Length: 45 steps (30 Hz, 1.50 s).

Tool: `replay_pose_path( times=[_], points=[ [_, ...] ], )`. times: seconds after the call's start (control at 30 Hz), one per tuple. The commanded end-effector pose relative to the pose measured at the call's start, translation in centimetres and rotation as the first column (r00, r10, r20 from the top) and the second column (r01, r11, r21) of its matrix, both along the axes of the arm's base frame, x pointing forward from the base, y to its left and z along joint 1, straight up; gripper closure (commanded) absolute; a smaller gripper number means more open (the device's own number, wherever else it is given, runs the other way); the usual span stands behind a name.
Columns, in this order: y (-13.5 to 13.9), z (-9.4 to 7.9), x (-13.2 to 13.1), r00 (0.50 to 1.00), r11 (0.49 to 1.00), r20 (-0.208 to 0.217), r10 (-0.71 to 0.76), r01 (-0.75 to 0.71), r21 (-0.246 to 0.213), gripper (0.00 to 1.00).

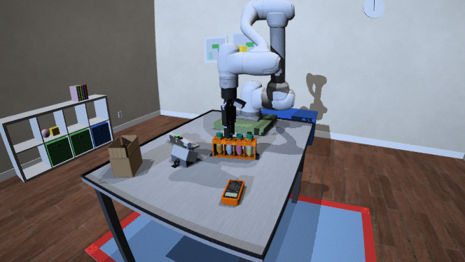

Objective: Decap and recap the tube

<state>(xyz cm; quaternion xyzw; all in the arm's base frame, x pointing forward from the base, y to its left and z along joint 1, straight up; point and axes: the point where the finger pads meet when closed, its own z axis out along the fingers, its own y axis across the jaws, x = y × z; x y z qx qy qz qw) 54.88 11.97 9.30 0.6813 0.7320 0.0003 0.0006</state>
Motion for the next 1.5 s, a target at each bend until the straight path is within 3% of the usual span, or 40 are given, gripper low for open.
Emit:
replay_pose_path(
  times=[0.0,0.5,0.63,0.73,0.87,0.97,1.23,1.47],
  points=[
    [0.1,-0.1,0.0,1.0,1.0,0.0,-0.003,0.003,0.0,0.59],
    [0.1,4.4,0.1,1.0,1.0,0.002,-0.003,0.003,0.001,0.59],
    [0.1,4.8,0.1,1.0,1.0,0.002,-0.003,0.003,0.001,0.59],
    [0.1,4.4,0.0,1.0,1.0,0.0,-0.003,0.003,0.0,0.59],
    [-3.1,4.5,1.1,0.946,0.946,-0.002,0.324,-0.324,0.004,0.59],
    [-4.9,4.5,1.7,0.885,0.885,-0.002,0.466,-0.466,0.004,0.59],
    [-4.9,4.5,1.6,0.884,0.884,0.0,0.467,-0.467,0.0,0.59],
    [-4.9,2.0,1.5,0.884,0.884,-0.002,0.468,-0.468,0.002,0.59]
  ],
)
